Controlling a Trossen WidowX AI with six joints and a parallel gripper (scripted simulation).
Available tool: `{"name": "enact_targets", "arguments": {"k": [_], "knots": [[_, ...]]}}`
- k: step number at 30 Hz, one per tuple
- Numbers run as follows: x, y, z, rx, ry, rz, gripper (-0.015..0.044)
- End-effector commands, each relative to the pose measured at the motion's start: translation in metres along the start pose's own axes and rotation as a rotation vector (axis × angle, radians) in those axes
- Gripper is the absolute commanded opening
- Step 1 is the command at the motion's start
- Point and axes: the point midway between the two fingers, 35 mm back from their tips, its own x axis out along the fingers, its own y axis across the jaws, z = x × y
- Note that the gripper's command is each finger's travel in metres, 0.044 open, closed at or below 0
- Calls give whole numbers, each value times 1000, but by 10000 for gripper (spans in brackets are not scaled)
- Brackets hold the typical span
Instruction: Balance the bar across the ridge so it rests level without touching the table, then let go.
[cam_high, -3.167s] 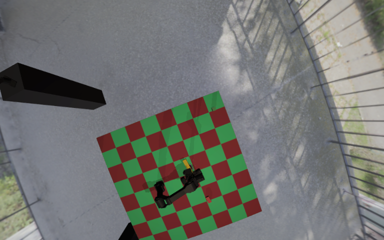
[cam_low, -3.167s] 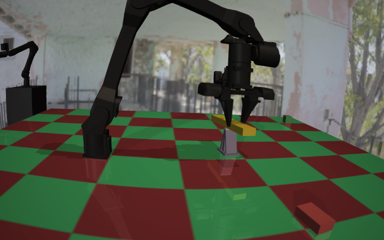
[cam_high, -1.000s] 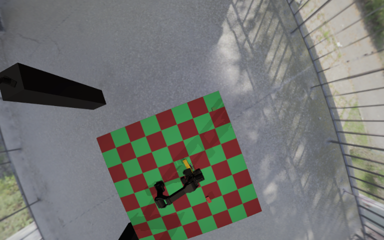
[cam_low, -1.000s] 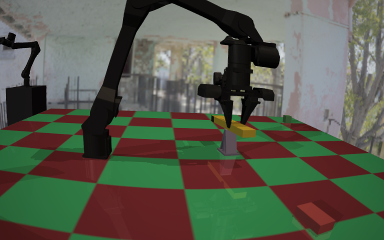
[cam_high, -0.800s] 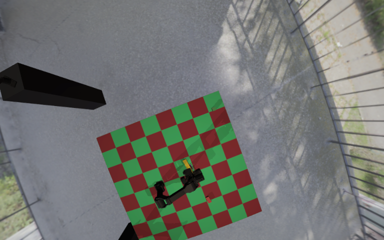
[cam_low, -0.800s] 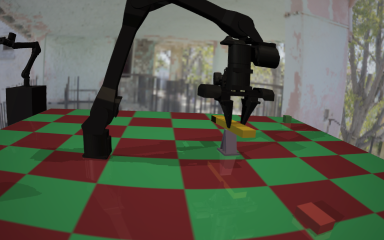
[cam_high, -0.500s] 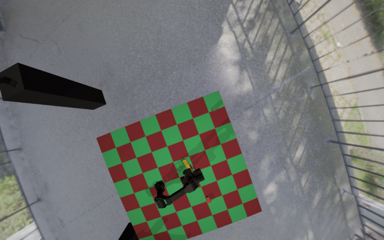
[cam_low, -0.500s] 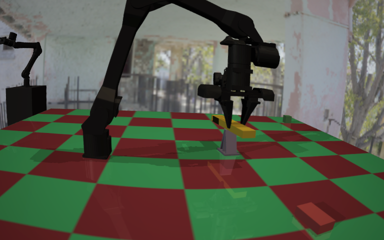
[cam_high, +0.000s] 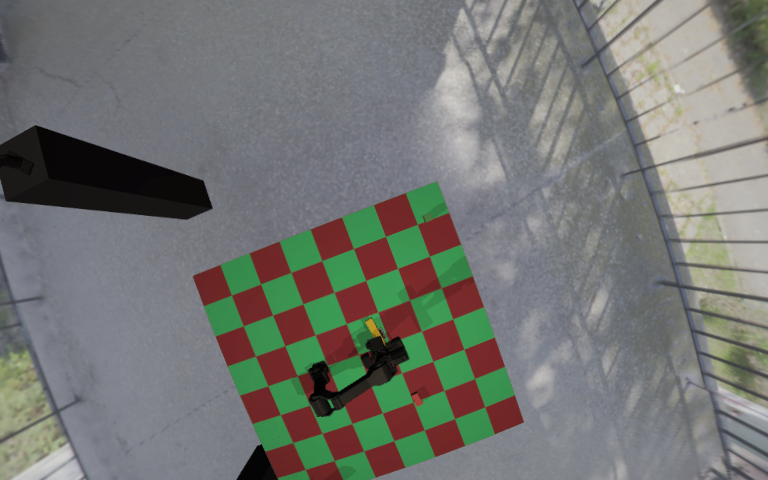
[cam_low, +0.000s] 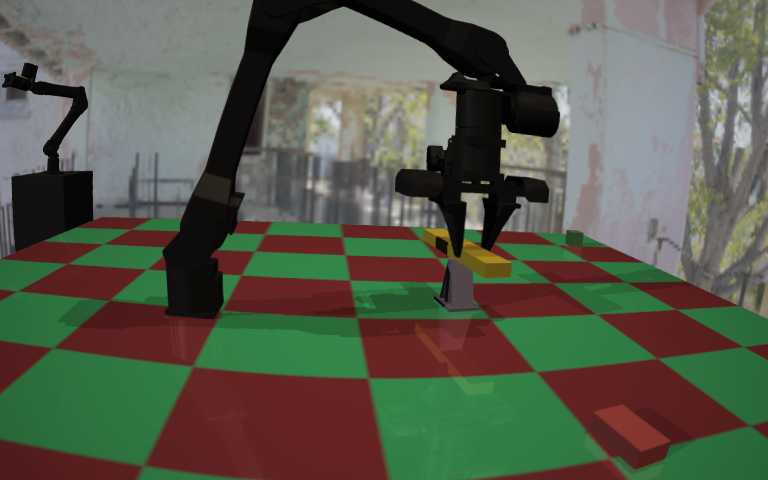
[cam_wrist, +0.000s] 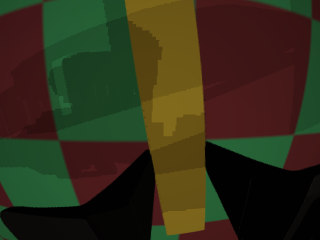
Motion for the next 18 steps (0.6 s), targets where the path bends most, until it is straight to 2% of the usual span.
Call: {"name": "enact_targets", "arguments": {"k": [1, 18], "knots": [[0, 0, 0, -6, -3, 2, 0], [0, 0, 0, 0, 0, 0, 0]]}}
